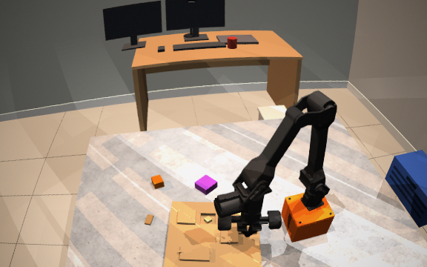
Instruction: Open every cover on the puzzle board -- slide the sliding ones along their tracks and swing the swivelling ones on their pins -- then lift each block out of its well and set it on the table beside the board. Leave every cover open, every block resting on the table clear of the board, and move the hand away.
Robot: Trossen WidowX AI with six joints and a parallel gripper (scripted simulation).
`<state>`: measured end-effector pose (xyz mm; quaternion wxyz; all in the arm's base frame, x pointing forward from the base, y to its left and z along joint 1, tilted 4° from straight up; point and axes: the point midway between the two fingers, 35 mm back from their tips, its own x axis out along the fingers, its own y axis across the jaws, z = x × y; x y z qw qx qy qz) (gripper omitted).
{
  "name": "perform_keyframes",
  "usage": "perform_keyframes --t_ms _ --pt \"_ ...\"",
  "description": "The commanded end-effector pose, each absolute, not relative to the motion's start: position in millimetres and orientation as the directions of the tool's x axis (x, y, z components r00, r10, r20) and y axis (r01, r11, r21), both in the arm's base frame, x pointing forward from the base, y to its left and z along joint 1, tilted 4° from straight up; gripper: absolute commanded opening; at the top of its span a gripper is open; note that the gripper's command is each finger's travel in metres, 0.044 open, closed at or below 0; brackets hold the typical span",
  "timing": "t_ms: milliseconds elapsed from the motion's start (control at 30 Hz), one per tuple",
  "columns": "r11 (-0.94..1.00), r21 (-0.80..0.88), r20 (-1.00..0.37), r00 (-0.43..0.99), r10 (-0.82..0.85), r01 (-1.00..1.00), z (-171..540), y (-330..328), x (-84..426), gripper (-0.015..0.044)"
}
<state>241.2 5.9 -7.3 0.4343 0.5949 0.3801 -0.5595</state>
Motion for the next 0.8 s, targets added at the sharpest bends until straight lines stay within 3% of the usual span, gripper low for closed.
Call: perform_keyframes --t_ms 0,767 --pt "-0.33 0.083 -0.997 0.075 -0.037 0.94 -14 5 239 0.0" --pt "-0.33 0.082 -0.997 0.074 -0.038 0.94 -20 -8 236 0.0"
